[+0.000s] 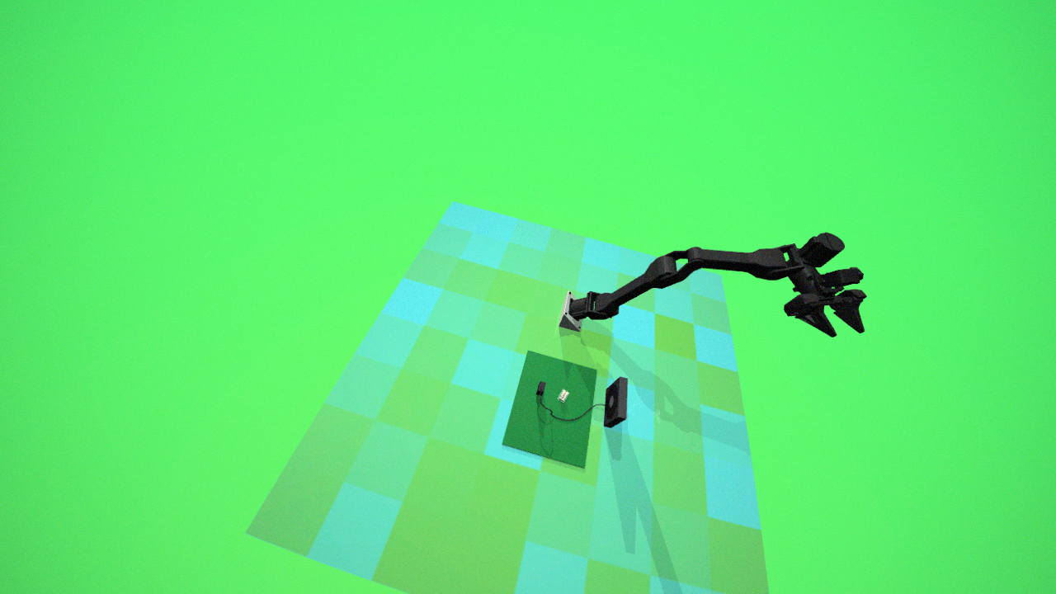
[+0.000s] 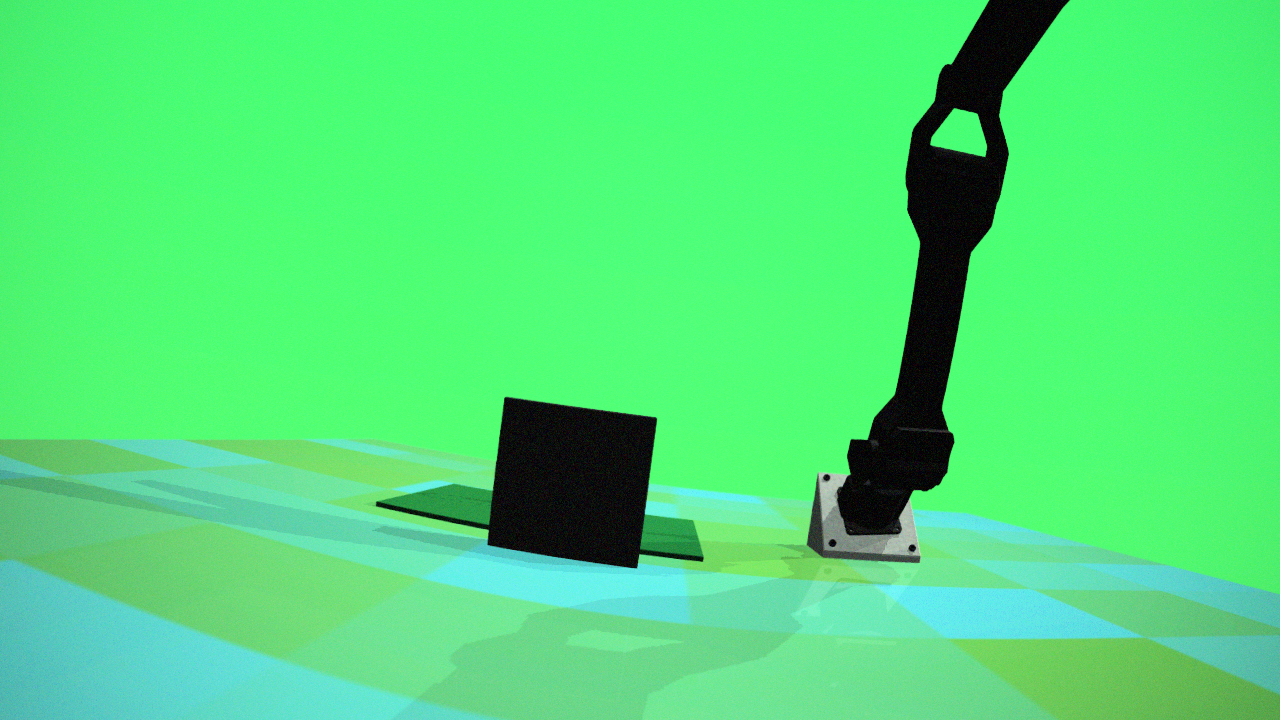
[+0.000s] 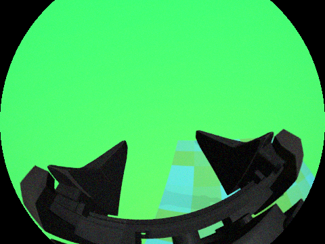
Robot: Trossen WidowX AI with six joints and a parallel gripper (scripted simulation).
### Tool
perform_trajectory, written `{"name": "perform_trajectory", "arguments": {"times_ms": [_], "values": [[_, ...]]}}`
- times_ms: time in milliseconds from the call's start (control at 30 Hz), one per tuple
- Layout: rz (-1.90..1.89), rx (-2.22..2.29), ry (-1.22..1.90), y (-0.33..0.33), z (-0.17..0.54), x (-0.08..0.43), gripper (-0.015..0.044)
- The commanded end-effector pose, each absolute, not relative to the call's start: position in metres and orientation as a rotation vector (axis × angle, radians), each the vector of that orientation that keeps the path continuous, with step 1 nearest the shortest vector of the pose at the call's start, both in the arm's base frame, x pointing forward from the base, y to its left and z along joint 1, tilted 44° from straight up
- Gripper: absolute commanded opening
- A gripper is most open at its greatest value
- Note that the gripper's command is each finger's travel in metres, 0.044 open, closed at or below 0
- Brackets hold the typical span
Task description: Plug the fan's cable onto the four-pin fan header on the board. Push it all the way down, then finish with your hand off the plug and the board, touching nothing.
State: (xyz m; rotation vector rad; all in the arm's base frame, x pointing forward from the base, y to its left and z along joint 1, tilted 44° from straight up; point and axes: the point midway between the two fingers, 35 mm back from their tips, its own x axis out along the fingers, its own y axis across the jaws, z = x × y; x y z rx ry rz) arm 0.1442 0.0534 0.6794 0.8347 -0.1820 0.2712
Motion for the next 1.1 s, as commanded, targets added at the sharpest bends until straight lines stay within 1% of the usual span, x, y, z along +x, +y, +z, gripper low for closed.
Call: {"name": "perform_trajectory", "arguments": {"times_ms": [0, 33, 100, 267, 467, 700, 867, 1067], "values": [[0.271, 0.835, -0.182, 0.053, 0.679, 0.144, 0.0426], [0.271, 0.835, -0.182, 0.053, 0.679, 0.144, 0.044], [0.267, 0.797, -0.196, 0.059, 0.679, 0.145, 0.044], [0.231, 0.518, -0.264, 0.101, 0.674, 0.16, 0.044], [0.179, 0.188, -0.274, 0.143, 0.651, 0.199, 0.044], [0.142, -0.068, -0.212, 0.169, 0.616, 0.248, 0.044], [0.092, -0.252, -0.108, 0.168, 0.577, 0.299, 0.044], [0.042, -0.429, 0.061, 0.147, 0.522, 0.359, 0.044]]}}
